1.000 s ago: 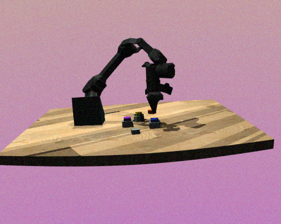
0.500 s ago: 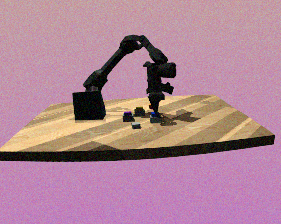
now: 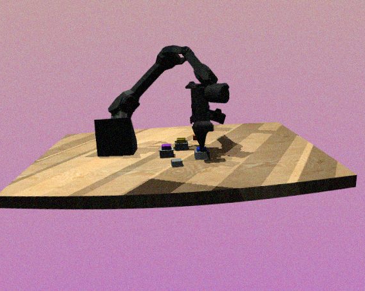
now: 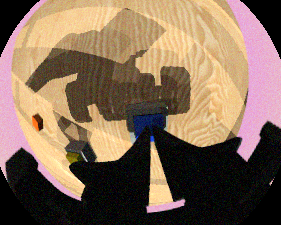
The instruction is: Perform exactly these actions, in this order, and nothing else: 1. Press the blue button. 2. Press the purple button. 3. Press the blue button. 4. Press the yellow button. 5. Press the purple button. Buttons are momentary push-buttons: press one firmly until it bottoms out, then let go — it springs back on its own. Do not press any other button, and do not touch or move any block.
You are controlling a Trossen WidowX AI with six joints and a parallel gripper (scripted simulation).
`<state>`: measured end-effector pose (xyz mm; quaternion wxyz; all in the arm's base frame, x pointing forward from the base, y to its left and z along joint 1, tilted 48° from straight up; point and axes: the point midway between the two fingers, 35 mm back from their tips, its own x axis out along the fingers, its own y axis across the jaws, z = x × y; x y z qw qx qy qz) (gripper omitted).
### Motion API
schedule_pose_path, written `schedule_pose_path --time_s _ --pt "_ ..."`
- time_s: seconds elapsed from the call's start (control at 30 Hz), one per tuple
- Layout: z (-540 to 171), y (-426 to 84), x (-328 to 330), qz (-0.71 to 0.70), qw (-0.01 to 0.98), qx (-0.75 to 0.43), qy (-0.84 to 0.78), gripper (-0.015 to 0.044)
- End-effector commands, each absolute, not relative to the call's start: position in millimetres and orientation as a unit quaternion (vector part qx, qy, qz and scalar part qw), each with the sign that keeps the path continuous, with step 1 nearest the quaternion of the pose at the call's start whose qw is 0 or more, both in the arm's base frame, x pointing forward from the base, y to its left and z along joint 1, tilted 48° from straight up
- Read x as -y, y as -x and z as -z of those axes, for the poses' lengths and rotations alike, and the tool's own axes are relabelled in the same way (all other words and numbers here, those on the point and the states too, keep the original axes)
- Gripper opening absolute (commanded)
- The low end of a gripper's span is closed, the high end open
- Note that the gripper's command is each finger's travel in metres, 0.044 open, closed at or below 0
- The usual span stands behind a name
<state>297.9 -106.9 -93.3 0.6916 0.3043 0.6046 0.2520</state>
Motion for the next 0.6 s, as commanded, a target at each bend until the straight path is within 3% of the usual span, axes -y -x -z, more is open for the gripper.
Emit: schedule_pose_path --time_s 0.0,0.57 --pt "93.7 -297.1 104.6 -0.253 0.689 -0.605 -0.307 0.0020" --pt "57.0 -290.6 145.6 -0.252 0.689 -0.606 -0.306 0.0020"
